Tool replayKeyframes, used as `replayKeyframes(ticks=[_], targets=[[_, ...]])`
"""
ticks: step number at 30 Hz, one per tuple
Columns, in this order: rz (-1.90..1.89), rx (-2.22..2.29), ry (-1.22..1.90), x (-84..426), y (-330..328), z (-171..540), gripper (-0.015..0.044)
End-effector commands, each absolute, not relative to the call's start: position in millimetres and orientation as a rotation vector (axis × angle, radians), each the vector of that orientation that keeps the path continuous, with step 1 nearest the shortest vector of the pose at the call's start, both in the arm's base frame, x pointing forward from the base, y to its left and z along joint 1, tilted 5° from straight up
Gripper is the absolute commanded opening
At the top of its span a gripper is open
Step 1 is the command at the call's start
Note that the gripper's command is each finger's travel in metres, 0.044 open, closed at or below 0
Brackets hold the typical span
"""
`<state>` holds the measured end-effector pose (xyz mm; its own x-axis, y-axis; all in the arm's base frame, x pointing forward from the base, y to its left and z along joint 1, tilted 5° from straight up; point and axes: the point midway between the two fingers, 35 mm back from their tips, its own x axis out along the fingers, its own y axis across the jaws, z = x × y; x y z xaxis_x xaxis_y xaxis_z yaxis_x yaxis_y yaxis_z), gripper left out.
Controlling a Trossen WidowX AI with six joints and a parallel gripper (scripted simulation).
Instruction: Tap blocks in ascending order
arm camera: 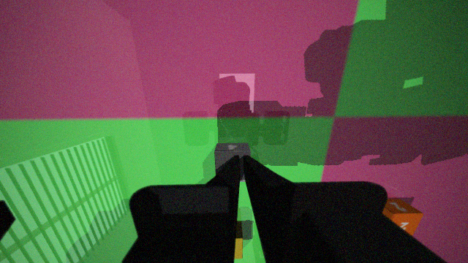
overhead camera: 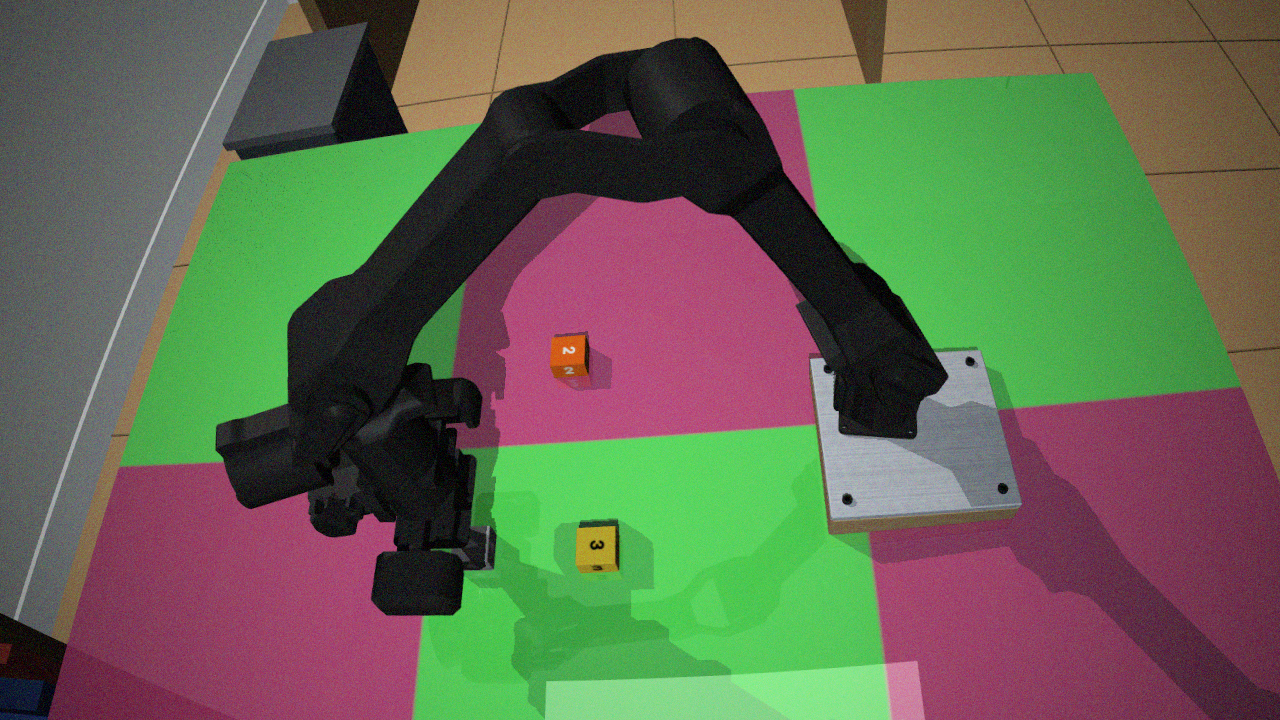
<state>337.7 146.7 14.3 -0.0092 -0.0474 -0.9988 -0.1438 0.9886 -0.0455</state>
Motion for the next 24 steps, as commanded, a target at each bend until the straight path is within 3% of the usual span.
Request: replayKeyframes(ticks=[1,7,10,18,21,24], targets=[[0.077,-0.155,1.581,337.7,147.4,36.6,0.002],[0.077,-0.156,1.582,337.5,147.4,40.0,0.002],[0.079,-0.154,1.583,321.1,168.0,53.2,0.0099],[0.085,-0.149,1.592,219.6,241.0,115.1,0.0309],[0.085,-0.149,1.593,214.5,243.0,117.7,0.0387],[0.085,-0.149,1.593,214.5,243.0,117.7,0.04]])
